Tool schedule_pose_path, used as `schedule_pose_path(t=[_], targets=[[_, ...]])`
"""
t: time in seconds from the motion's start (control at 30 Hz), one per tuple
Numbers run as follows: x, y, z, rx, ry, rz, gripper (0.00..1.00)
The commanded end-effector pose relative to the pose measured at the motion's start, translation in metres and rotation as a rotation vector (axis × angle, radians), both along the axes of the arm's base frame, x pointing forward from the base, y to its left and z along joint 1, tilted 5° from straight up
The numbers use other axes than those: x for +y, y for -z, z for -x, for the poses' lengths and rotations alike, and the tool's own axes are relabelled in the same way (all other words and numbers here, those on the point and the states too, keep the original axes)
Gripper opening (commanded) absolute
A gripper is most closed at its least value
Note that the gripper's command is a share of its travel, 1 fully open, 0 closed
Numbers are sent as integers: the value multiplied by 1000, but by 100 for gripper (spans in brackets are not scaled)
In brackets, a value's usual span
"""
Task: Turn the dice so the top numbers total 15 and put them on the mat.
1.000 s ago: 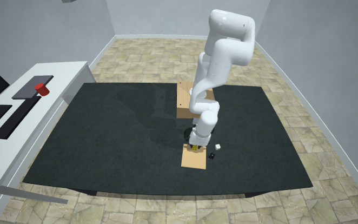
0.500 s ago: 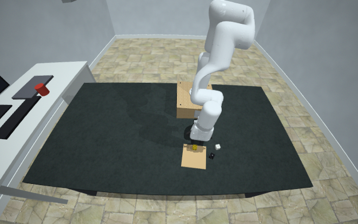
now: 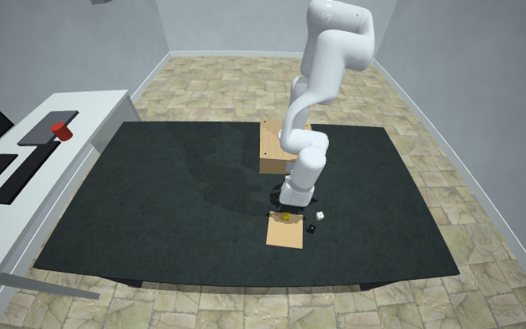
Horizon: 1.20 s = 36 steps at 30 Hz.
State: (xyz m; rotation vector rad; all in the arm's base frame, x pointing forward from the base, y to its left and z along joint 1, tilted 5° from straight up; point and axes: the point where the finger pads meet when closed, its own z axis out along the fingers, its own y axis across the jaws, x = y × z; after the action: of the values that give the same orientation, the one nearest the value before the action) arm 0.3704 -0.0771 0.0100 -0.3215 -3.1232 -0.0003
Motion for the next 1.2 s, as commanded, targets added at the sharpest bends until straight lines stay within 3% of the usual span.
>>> schedule_pose_path(t=[0.0, 0.47, 0.67, 0.73, 0.8, 1.17], targets=[[0, -1, -1, -3, 0, 1, 100], [3, -1, -2, -4, -51, 1, 100], [23, -1, -7, -8, -311, 2, 100], [23, -1, -7, -8, -311, 2, 100], [35, -1, -9, -11, -466, 3, 100], [67, 0, -12, -17, -878, 7, 100]])
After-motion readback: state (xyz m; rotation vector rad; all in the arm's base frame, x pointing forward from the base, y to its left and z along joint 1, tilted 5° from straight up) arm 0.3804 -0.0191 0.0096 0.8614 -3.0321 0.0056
